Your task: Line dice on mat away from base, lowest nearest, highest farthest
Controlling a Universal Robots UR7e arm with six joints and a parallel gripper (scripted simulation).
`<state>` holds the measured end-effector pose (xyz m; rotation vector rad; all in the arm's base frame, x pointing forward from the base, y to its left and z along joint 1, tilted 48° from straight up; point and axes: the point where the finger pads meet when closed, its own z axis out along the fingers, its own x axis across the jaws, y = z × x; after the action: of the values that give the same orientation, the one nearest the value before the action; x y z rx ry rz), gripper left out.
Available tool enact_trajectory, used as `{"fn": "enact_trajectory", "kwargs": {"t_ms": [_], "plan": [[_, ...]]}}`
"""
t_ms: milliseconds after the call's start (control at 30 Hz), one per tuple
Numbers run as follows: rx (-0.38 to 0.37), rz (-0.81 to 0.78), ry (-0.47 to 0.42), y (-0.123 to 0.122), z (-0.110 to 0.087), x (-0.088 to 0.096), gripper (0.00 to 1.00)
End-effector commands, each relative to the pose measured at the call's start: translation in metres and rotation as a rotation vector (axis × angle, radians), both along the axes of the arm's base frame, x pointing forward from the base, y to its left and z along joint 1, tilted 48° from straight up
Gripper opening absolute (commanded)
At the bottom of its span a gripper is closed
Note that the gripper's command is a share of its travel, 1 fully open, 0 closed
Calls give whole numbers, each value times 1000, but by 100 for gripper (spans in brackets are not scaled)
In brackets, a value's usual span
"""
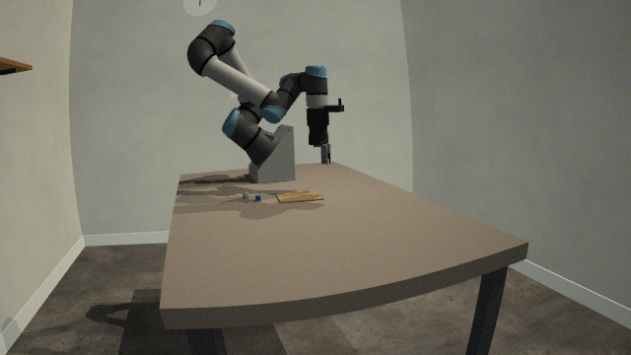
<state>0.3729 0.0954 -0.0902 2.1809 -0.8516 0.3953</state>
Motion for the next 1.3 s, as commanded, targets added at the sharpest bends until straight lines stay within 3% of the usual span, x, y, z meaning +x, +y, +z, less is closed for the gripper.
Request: {"fn": "enact_trajectory", "kwargs": {"t_ms": [0, 233, 533, 667, 867, 1267], "plan": [[0, 0, -1, 0, 0, 0, 34], [2, -42, -48, -6, 8, -1, 34], [8, -286, -316, -40, 50, -13, 34], [9, -326, -360, -45, 56, -15, 34], [11, -481, -531, -67, 80, -28, 34], [11, -508, -560, -70, 83, -31, 34]]}}
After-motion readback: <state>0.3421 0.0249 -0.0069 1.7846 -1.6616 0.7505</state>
